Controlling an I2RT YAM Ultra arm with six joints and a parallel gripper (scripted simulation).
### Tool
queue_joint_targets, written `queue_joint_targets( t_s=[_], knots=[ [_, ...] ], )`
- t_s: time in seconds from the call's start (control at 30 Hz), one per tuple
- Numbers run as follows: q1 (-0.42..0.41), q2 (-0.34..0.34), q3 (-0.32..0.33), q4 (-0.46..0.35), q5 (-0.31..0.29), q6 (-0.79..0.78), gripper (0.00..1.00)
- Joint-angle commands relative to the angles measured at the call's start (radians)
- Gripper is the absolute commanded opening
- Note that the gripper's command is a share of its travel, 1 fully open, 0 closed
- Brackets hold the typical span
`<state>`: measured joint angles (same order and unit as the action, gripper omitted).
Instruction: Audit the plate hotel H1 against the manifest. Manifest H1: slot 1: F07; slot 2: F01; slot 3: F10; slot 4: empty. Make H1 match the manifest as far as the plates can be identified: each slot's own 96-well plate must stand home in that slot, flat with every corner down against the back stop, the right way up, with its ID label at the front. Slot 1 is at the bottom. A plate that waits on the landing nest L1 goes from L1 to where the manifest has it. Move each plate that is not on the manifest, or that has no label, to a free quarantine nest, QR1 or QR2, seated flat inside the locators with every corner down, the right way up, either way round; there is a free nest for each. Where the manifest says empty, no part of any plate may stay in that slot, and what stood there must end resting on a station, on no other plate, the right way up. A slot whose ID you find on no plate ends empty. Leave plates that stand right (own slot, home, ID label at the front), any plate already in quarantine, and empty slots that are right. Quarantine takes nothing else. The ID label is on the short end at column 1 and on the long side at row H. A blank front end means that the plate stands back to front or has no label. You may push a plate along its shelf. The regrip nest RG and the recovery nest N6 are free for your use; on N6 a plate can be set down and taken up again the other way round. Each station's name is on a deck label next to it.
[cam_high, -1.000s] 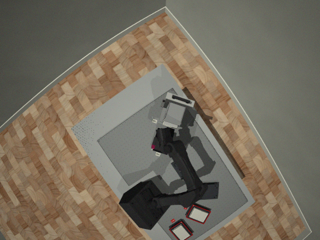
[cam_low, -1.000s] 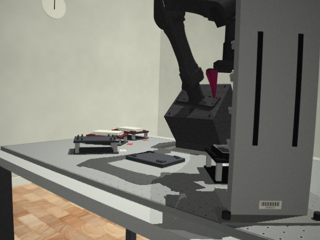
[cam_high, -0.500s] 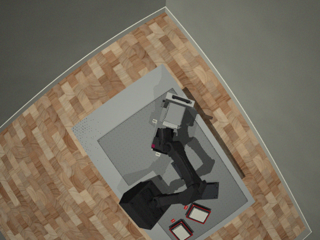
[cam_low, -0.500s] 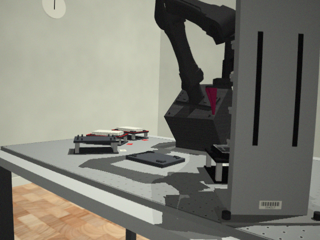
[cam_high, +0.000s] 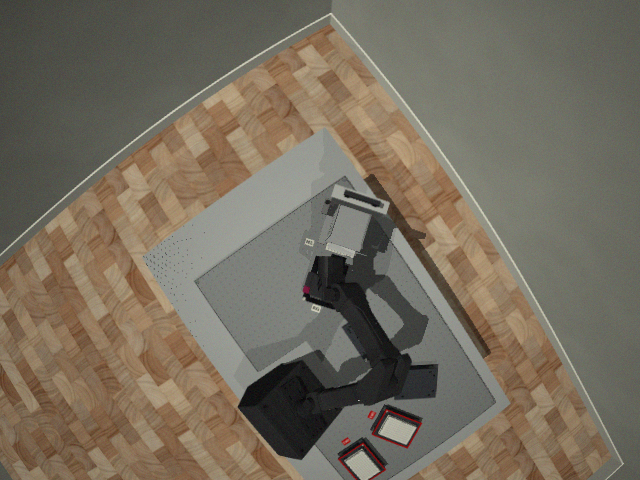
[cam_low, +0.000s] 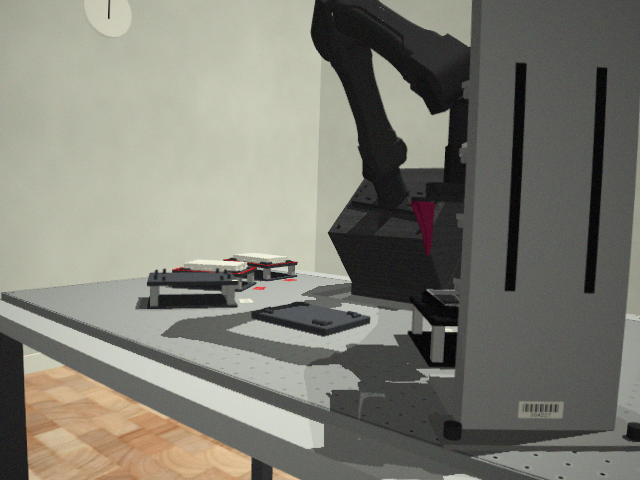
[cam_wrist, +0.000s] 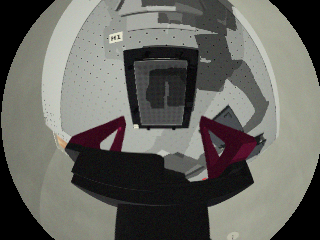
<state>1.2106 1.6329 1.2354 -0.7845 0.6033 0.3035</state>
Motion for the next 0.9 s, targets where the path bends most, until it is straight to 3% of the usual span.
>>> queue_joint_targets(
  t_s=[0.0, 0.87],
  knots=[
    [0.004, -0.006, 0.003, 0.027, -0.001, -0.012, 1.00],
    [-0.003, 0.000, -0.004, 0.043, -0.004, -0.020, 1.00]
  ],
)
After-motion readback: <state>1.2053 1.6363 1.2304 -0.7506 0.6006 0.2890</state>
